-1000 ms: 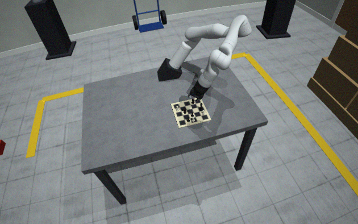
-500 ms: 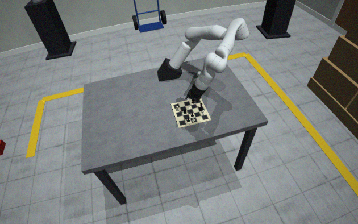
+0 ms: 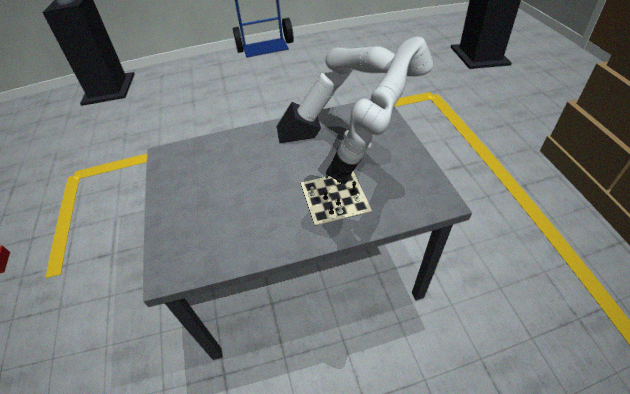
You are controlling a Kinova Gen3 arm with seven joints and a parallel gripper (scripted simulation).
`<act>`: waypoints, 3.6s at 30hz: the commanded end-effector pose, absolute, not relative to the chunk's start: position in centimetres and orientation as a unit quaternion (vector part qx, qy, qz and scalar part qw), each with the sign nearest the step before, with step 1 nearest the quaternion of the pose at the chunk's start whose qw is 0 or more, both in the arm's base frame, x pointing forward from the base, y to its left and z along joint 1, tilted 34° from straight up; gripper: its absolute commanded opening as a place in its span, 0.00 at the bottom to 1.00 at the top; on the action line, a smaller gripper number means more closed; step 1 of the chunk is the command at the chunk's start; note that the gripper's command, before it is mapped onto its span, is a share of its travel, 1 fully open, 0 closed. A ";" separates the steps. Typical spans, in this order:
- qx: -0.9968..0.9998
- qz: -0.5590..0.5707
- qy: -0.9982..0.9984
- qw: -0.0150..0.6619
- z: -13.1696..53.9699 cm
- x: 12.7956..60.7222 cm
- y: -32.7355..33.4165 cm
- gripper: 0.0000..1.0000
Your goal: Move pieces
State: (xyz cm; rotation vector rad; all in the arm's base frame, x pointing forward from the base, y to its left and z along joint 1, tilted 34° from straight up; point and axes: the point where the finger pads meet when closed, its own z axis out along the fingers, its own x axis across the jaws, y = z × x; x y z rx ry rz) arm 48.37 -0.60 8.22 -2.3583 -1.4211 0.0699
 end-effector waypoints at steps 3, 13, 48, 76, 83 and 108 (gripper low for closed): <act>-0.844 0.029 -0.500 0.195 7.6 48.4 -1.4 1.00; -0.850 0.031 -0.482 0.211 6.7 48.7 -1.6 1.00; -0.865 0.034 -0.430 0.256 4.1 49.6 -2.2 1.00; -0.875 0.035 -0.380 0.298 1.7 50.2 -2.8 1.00; -0.877 0.035 -0.364 0.312 0.9 50.3 -3.1 1.00; -0.879 0.035 -0.334 0.338 -0.6 50.6 -3.5 1.00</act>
